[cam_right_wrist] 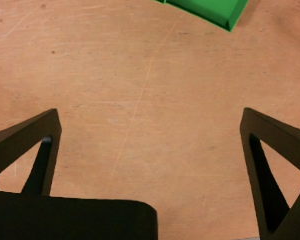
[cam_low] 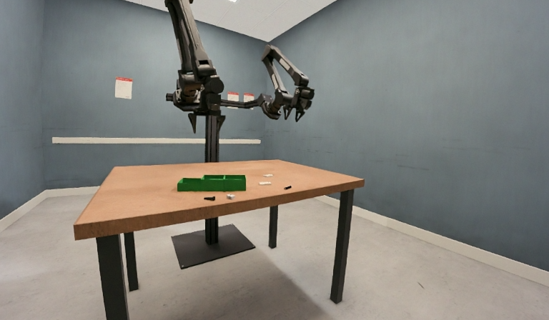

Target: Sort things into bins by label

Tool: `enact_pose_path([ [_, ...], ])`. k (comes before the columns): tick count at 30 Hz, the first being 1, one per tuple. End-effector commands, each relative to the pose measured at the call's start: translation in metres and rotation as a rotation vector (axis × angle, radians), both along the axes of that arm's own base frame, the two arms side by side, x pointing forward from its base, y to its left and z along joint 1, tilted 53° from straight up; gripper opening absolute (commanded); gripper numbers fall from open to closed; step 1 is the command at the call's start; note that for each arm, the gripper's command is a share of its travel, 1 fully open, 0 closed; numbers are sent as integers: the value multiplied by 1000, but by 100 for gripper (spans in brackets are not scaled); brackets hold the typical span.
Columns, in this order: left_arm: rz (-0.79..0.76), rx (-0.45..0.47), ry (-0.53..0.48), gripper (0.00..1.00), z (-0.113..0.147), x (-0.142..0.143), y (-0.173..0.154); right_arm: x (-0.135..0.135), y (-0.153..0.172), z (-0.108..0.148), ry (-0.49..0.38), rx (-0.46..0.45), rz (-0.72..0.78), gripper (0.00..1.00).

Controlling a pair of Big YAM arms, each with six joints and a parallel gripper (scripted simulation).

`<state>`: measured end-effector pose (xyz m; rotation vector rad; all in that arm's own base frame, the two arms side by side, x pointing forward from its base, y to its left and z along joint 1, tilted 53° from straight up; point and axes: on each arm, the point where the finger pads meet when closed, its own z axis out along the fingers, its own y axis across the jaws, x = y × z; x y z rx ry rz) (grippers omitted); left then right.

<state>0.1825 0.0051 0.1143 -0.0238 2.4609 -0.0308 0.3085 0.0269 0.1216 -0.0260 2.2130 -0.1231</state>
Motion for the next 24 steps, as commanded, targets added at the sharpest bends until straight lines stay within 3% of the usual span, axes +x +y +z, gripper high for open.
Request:
enact_pose_path([
  [1,4,2,-48,100,27,4,1,3,2,6,-11,5,1,100],
  [15,4,2,-48,100,27,4,1,3,3,7,-11,5,1,100],
  [18,4,2,-48,100,27,4,1,32,-2,21,-33,138,-103,100],
  [24,4,2,-48,100,27,4,1,77,-8,39,-34,272,-200,100],
])
